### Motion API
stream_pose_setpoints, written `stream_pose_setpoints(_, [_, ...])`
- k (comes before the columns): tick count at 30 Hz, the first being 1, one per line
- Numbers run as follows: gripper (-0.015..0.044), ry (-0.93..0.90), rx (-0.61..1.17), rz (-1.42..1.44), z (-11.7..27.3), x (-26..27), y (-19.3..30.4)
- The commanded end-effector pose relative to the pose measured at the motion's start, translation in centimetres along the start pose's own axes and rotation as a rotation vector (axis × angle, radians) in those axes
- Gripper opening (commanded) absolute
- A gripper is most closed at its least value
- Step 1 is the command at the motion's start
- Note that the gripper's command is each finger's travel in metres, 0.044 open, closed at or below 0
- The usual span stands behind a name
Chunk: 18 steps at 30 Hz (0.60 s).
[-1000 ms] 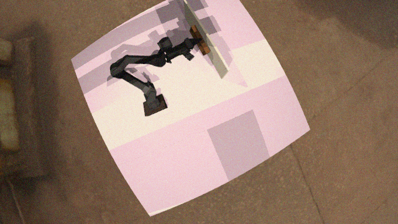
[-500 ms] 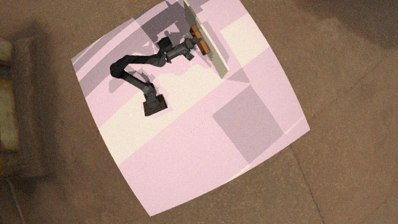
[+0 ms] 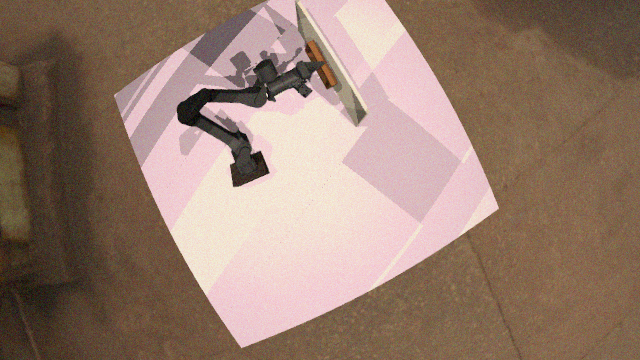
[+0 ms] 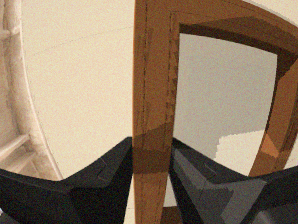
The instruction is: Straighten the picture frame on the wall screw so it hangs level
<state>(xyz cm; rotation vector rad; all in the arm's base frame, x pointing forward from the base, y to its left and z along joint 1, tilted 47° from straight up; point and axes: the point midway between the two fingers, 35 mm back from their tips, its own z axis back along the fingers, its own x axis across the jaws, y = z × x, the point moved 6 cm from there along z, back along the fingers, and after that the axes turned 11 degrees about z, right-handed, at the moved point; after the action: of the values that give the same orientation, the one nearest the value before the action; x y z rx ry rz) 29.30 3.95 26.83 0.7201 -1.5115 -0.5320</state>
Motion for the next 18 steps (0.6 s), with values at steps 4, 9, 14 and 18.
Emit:
stream_pose_setpoints(4, [0.0, -0.017, 0.001, -0.004, -0.05, 0.38, 0.25])
stream_pose_setpoints(9, [0.0, -0.017, 0.001, -0.004, -0.05, 0.38, 0.3])
stream_pose_setpoints(14, [0.0, -0.017, 0.001, -0.004, -0.05, 0.41, 0.35])
stream_pose_setpoints(18, [0.0, -0.017, 0.001, -0.004, -0.05, 0.43, 0.38])
